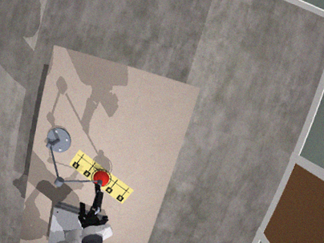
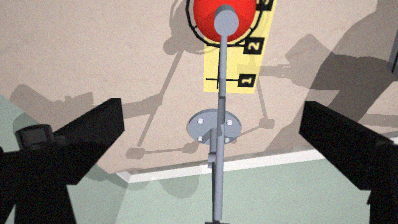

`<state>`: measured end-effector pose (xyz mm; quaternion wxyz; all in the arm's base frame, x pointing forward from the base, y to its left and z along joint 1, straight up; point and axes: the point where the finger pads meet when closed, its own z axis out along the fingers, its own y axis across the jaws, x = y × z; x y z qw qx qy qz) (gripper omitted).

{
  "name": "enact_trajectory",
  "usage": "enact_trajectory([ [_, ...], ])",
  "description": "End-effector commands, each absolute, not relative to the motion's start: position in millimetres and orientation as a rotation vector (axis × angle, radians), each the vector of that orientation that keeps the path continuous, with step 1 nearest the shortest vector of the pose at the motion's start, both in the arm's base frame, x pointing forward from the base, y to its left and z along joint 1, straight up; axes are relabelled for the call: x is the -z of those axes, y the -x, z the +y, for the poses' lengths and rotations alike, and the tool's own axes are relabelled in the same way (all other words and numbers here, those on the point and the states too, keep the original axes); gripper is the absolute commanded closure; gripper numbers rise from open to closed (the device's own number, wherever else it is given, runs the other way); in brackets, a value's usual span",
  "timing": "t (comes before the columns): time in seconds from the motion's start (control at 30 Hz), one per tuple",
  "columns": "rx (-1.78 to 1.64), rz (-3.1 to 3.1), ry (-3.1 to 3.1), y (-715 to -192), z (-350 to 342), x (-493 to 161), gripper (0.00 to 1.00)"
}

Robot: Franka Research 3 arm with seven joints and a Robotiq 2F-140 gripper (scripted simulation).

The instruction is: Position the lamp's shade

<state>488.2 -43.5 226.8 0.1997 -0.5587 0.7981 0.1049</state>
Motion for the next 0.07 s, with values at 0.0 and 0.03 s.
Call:
enact_trajectory([
  [0.0, -0.293, 2.231, 1.562, -488.2, -43.5, -226.9, 0.00],
  [0.03, -0.293, 2.231, 1.562, -488.2, -43.5, -226.9, 0.00],
])
